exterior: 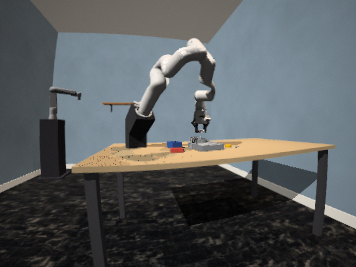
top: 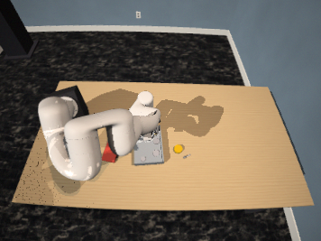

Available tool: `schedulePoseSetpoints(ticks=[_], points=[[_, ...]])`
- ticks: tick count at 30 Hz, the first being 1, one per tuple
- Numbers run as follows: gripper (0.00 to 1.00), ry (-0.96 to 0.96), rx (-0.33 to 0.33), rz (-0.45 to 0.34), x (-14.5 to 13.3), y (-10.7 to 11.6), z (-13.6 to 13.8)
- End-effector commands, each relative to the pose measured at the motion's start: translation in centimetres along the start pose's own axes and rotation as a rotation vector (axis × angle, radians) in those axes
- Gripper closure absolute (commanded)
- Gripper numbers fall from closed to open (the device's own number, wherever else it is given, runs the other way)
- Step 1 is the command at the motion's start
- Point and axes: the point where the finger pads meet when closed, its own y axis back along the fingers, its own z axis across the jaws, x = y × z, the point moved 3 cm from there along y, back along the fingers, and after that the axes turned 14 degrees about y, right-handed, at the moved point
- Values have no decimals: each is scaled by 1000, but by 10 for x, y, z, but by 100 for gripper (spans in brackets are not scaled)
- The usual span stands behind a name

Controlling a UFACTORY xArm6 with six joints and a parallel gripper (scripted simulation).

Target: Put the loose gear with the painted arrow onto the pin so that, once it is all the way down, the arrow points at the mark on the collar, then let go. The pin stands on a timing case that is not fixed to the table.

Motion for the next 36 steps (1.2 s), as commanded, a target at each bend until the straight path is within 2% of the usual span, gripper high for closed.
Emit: schedulePoseSetpoints(ticks=[1,6,8,23,25,36], points=[[100,-121,5,2,0,1,-1],[100,-273,6,2,0,1,-1],[100,-273,6,2,0,1,-1],[100,-801,6,0,0,1,-1],[100,-801,6,0,0,1,-1],[100,-1208,6,-1,0,1,-1]])
